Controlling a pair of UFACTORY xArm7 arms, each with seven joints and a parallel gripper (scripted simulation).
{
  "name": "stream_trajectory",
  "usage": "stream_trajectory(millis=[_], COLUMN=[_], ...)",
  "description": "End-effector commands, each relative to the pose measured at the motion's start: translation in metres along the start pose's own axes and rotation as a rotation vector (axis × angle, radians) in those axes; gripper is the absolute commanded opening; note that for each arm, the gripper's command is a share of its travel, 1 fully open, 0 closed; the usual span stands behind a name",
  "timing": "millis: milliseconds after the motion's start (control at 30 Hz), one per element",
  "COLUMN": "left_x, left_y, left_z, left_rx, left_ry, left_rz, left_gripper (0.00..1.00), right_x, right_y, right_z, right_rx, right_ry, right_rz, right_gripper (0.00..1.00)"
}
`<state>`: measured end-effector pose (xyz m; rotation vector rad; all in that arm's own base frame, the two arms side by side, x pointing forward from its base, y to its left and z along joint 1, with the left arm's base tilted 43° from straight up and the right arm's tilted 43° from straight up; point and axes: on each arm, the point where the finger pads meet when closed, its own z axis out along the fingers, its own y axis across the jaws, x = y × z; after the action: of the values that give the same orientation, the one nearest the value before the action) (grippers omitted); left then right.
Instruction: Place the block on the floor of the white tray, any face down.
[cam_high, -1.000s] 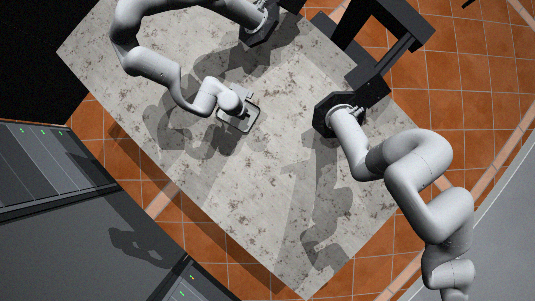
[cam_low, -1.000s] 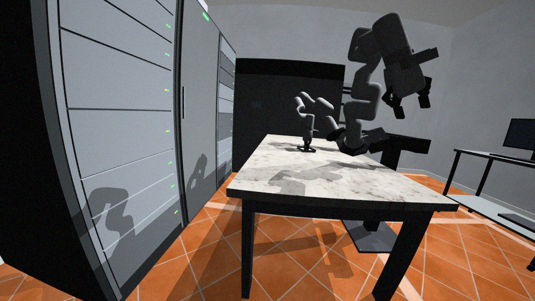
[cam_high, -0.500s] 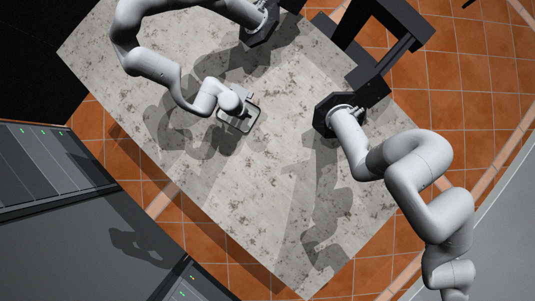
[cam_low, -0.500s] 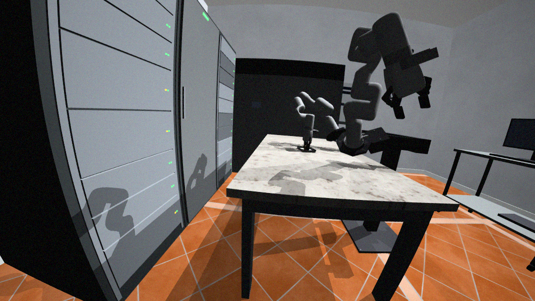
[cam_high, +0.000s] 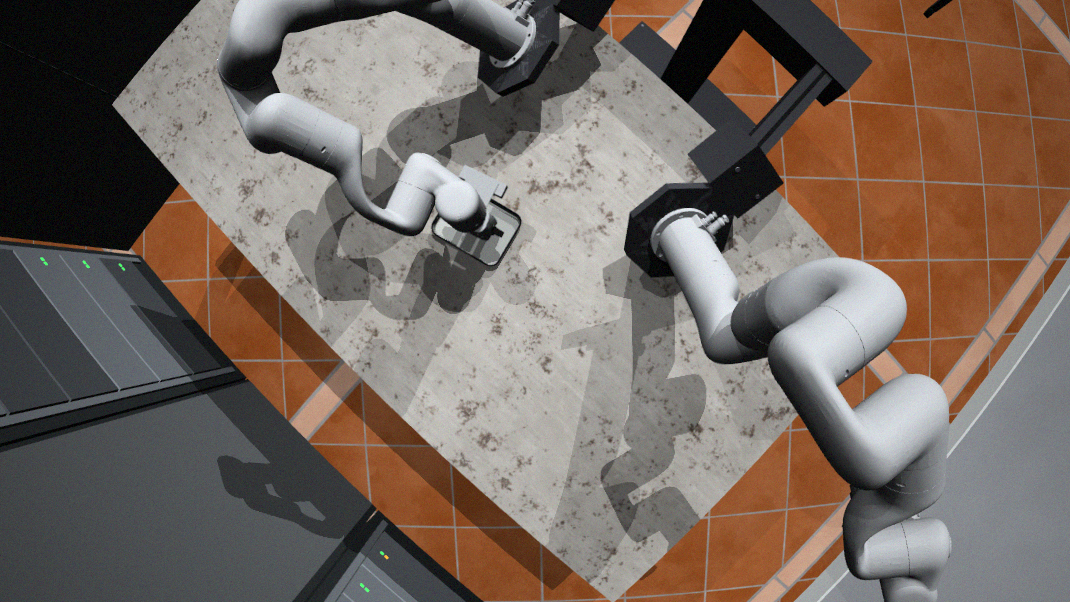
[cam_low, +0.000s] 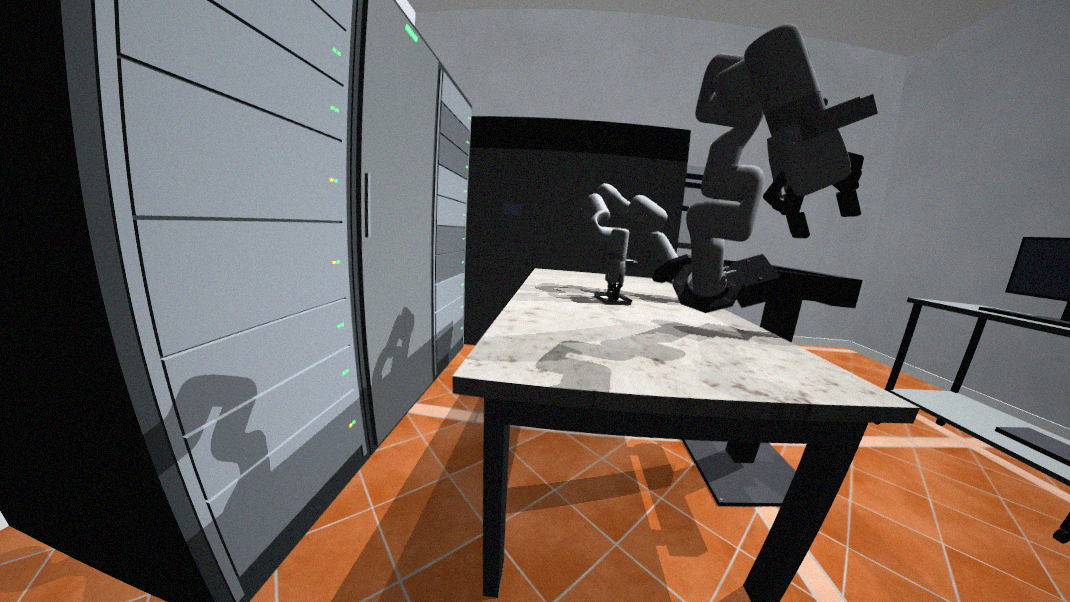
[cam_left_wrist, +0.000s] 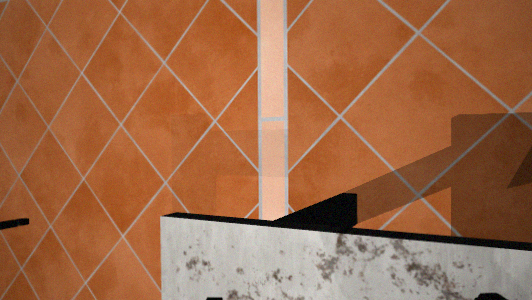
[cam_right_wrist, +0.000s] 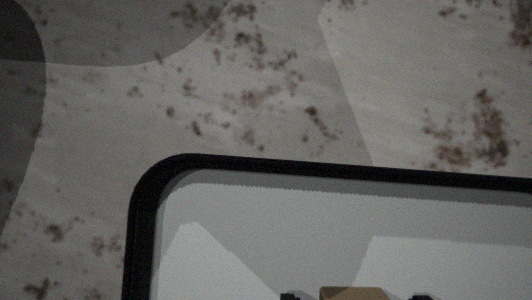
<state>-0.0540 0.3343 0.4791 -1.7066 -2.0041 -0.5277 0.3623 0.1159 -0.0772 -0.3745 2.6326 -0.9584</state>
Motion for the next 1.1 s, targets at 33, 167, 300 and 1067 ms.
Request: stream_trajectory(millis=[33, 167, 300, 1067], left_x=[0.001, 0.001, 0.001, 0.001], left_y=[-0.001, -0.001, -0.001, -0.001], left_z=[-0.001, -0.001, -0.001, -0.001], left_rx=[-0.001, -0.001, -0.001, -0.001], left_ry=[0.003, 0.003, 0.003, 0.003], left_rz=[-0.002, -0.002, -0.002, -0.002], left_gripper=[1.00, 1.00, 1.00, 1.00], right_x=[-0.001, -0.001, -0.001, -0.001], right_y=[0.001, 0.001, 0.001, 0.001], right_z=[-0.001, -0.002, -0.005, -0.060], right_rx=[-0.003, -0.003, -0.003, -0.003], right_ry=[-0.003, -0.003, -0.003, -0.003], right_rz=[-0.001, -0.001, 0.000, 0.000], right_gripper=[0.47, 0.47, 0.47, 0.47])
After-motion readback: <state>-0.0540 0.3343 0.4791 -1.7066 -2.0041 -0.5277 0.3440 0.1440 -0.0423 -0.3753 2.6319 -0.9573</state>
